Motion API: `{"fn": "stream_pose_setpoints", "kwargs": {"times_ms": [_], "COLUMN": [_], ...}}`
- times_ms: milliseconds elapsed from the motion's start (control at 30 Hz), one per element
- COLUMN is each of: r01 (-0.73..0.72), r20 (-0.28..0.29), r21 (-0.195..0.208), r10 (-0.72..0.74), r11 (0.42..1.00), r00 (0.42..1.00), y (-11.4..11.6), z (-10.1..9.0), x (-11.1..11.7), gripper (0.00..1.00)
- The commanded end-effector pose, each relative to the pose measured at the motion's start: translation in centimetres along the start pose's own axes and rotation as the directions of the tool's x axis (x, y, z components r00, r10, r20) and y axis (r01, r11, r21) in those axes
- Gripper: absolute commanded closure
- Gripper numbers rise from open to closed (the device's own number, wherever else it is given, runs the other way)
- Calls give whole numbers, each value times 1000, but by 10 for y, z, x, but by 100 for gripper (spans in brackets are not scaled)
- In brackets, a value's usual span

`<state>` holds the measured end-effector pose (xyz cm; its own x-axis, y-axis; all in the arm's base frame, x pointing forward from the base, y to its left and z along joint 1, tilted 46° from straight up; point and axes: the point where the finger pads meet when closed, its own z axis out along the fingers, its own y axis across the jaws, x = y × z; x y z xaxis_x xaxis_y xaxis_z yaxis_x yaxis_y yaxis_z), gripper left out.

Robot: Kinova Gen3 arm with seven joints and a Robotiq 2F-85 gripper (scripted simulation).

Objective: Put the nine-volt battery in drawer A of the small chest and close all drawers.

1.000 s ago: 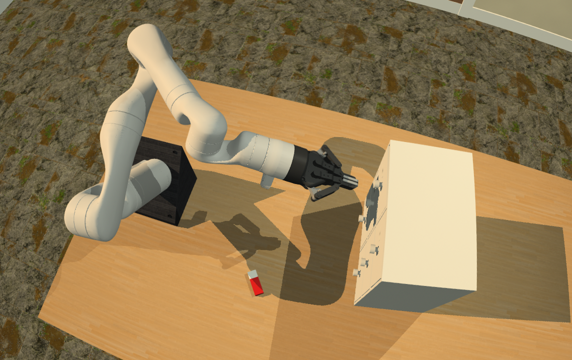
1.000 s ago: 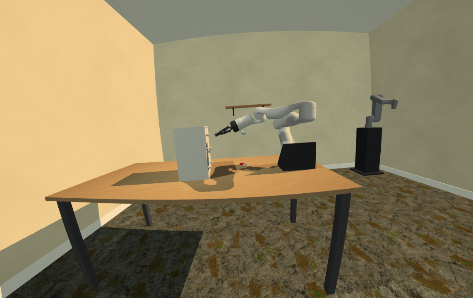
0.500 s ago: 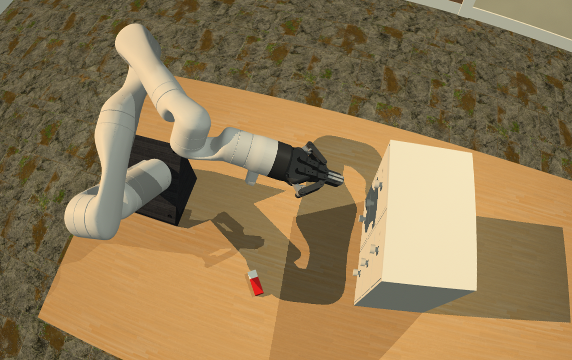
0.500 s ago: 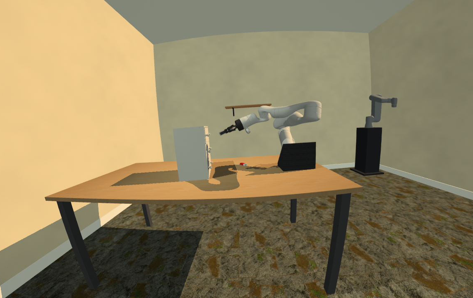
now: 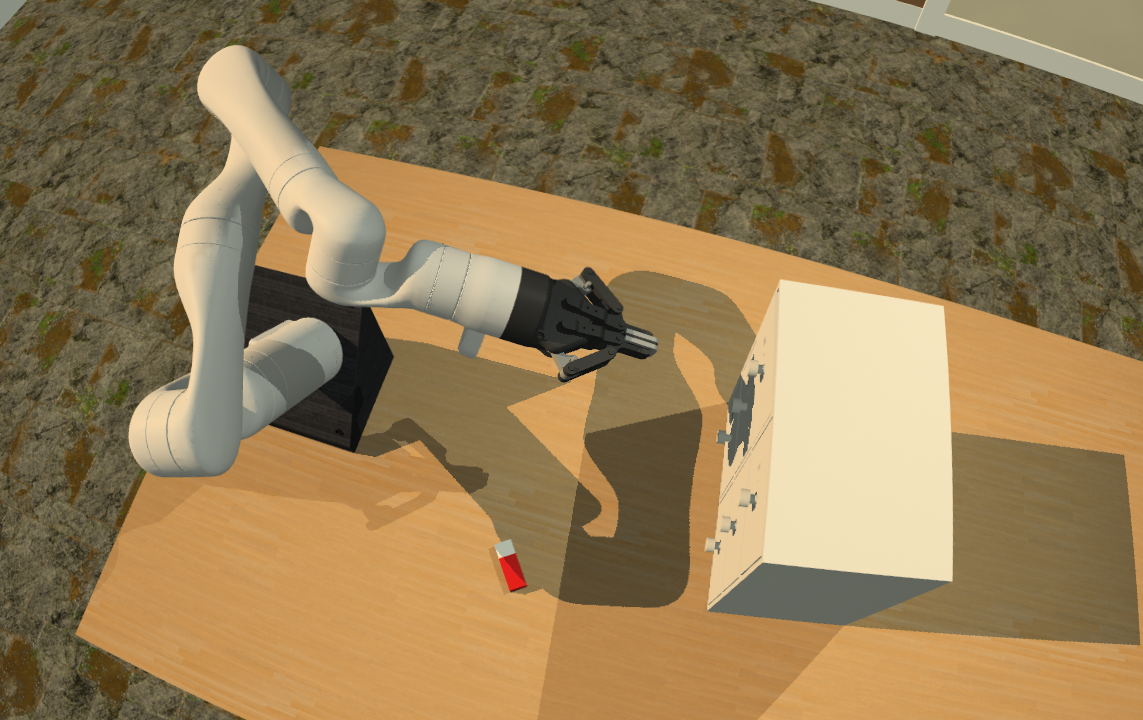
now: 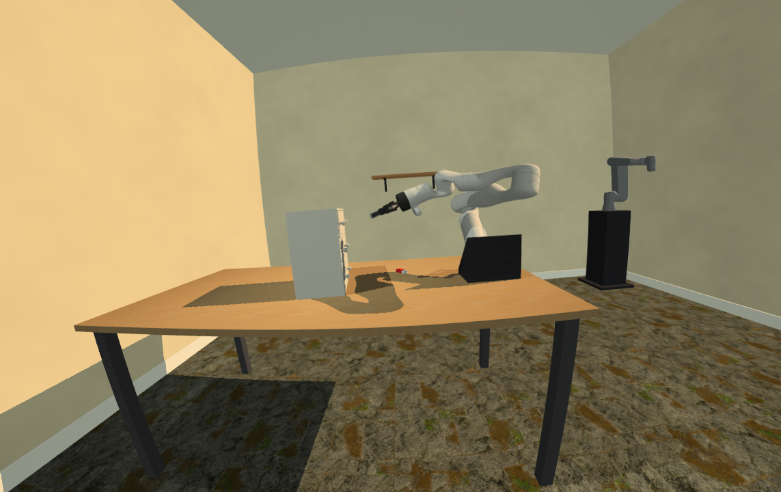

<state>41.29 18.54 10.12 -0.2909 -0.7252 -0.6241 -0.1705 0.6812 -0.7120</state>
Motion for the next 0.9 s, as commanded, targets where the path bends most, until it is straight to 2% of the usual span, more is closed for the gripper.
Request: {"fn": "stream_pose_setpoints", "kwargs": {"times_ms": [0, 600, 867], "r01": [0, -2, -1], "r20": [4, -38, -101], "r21": [-4, -1, -3], "r10": [0, 2, 1], "r11": [1000, 1000, 1000], "r00": [1000, 999, 995], "y": [2, 1, 1], "z": [-1, -4, -10], "x": [-2, -4, -7], "gripper": [100, 100, 100]}}
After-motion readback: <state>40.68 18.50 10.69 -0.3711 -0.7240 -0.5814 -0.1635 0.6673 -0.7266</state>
